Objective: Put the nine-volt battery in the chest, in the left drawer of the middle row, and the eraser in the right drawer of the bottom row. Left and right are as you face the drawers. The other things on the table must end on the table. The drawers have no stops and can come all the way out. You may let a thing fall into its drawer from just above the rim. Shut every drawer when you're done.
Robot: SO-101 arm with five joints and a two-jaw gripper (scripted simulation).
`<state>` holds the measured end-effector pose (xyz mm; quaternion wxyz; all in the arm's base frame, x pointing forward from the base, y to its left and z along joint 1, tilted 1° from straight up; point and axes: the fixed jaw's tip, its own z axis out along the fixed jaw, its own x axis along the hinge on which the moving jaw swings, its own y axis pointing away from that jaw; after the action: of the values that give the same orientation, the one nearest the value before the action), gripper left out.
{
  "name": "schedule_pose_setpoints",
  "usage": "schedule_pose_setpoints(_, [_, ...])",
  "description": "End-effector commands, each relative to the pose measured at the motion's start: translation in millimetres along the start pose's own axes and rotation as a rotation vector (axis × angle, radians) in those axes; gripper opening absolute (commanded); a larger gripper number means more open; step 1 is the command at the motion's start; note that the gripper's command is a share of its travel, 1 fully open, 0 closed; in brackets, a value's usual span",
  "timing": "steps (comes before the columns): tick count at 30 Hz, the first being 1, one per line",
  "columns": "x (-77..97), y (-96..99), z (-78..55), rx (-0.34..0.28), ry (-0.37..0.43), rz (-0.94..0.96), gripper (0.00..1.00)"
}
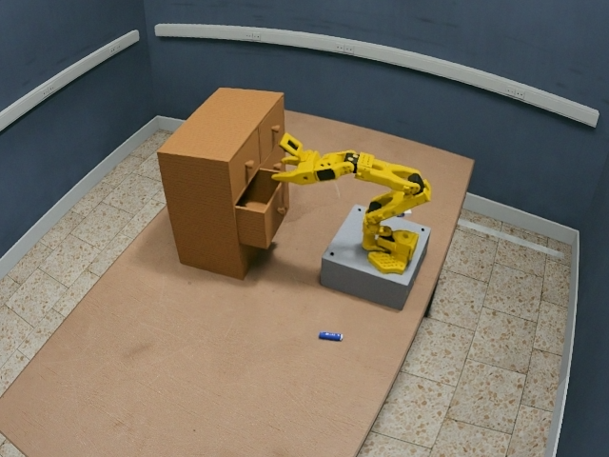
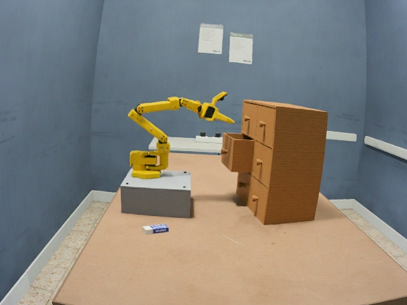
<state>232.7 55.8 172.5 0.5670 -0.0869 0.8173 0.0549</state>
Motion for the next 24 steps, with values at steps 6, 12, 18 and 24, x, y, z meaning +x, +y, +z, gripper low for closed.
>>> schedule_pose_setpoints(6, [9.2, 0.2, -21.6, -0.001, 0.006, -0.007, 0.34])
schedule_pose_setpoints(12, [9.2, 0.2, -21.6, -0.001, 0.006, -0.007, 0.34])
schedule_pose_setpoints(18, [18.2, 3.7, -32.1, -0.017, 0.042, -0.004, 0.32])
schedule_pose_setpoints(24, [33.4, 8.2, -47.1, -0.040, 0.095, 0.000, 0.30])
